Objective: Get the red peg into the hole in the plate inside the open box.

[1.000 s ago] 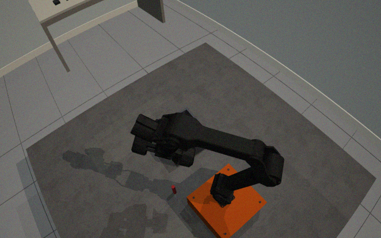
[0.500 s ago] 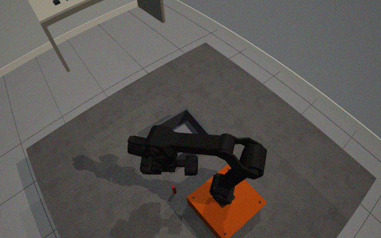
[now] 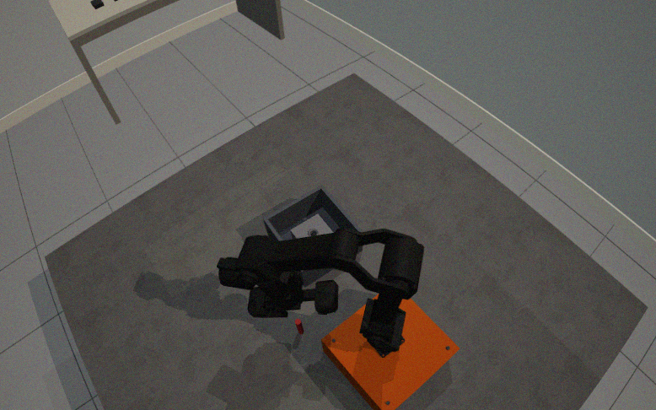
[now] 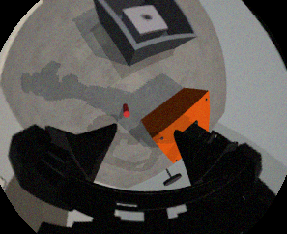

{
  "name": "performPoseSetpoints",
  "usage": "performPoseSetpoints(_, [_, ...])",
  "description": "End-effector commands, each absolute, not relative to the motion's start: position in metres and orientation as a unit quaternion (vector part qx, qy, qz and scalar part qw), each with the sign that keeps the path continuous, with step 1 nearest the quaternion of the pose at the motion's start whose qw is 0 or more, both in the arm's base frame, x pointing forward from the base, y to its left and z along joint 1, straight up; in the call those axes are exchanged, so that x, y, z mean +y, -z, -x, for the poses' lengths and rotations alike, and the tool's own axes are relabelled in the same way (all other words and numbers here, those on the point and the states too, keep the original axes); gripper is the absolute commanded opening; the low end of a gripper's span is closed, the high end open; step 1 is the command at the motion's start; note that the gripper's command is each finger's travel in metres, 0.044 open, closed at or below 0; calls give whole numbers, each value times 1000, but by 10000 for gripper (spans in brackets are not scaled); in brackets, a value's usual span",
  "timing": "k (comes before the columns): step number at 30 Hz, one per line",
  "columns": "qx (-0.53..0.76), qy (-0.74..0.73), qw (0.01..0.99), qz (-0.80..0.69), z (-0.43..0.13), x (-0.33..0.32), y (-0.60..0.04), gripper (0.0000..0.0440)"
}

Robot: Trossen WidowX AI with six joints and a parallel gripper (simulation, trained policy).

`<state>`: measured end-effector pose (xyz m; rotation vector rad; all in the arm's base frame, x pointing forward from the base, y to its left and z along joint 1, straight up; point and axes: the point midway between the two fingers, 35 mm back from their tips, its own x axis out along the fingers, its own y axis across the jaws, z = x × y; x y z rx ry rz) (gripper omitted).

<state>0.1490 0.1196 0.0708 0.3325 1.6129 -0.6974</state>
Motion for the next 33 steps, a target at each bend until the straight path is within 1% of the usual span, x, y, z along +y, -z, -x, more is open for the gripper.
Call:
performPoseSetpoints(1, [709, 316, 615, -137, -147, 121, -53, 440])
performPoseSetpoints(22, [690, 313, 635, -152, -159, 129, 29, 440])
performPoseSetpoints(24, [689, 311, 637, -152, -160, 129, 35, 434])
performPoseSetpoints(25, [689, 311, 637, -151, -160, 129, 38, 425])
performPoseSetpoints(27, [689, 311, 637, -150, -159, 128, 43, 387])
performPoseSetpoints(33, [692, 320, 631, -142, -154, 123, 60, 229])
